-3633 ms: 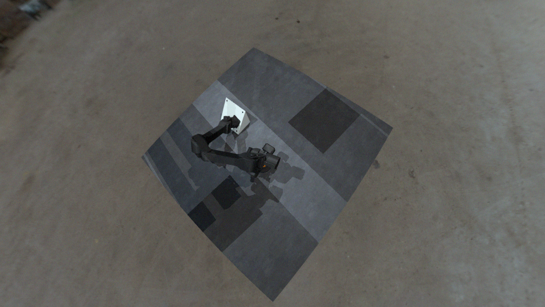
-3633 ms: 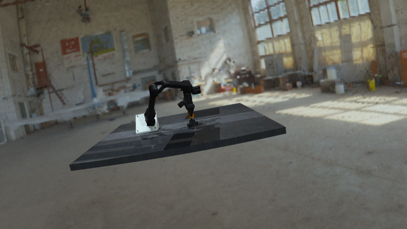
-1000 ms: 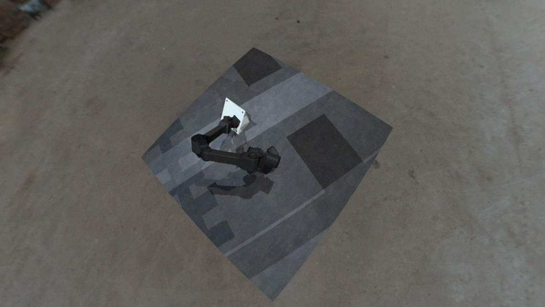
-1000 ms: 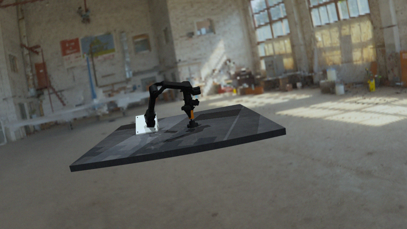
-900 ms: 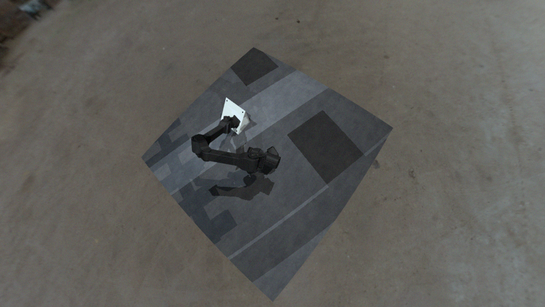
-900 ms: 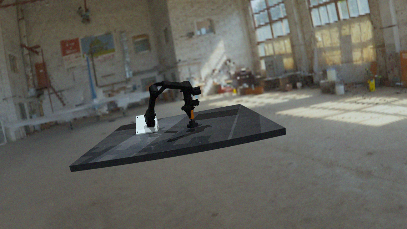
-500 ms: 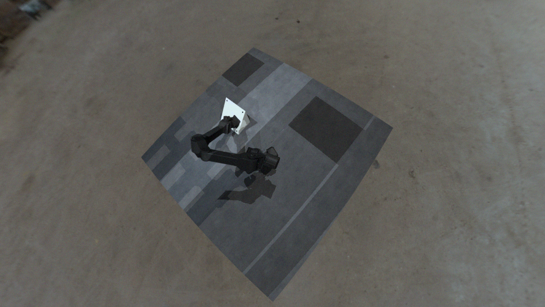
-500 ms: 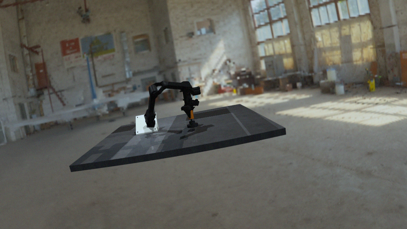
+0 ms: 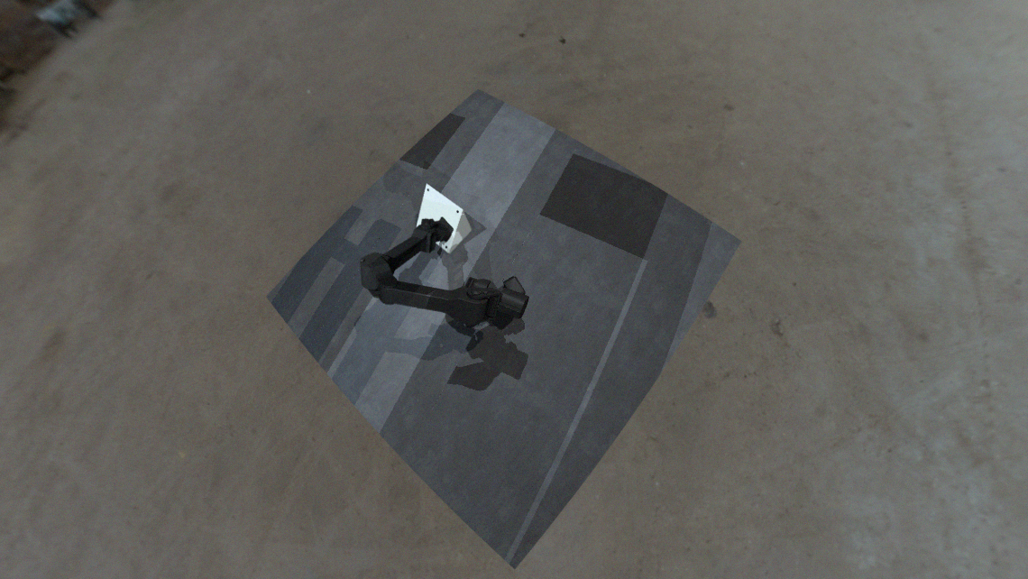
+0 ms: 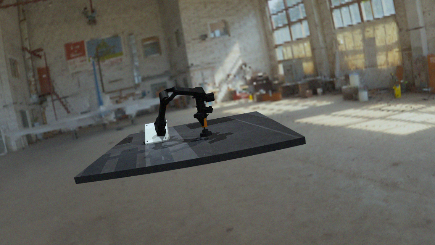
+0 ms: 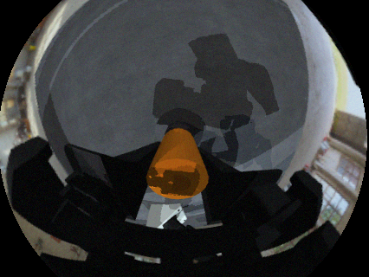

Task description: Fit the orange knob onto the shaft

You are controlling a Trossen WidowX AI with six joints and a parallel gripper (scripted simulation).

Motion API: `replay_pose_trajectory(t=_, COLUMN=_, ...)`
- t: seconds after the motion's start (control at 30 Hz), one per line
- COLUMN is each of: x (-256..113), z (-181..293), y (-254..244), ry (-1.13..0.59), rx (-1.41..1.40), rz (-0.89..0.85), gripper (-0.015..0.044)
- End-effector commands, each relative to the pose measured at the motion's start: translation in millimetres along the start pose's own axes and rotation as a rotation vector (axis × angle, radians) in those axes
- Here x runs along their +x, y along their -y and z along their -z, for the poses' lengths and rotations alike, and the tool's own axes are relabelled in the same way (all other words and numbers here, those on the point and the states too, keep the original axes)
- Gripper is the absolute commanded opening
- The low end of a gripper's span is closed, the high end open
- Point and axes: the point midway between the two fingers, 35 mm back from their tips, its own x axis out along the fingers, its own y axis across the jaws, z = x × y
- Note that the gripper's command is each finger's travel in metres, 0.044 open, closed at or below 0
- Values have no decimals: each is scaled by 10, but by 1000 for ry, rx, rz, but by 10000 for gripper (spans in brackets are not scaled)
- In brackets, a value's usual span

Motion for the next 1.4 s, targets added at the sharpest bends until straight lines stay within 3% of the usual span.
replay_pose_trajectory(t=0.0, x=-12, z=-12, y=9, ry=3, rx=2, rz=0, gripper=0)
replay_pose_trajectory(t=0.97, x=-26, z=-5, y=11, ry=3, rx=2, rz=0, gripper=0)
replay_pose_trajectory(t=1.37, x=5, z=4, y=2, ry=3, rx=211, rz=-1, gripper=0)
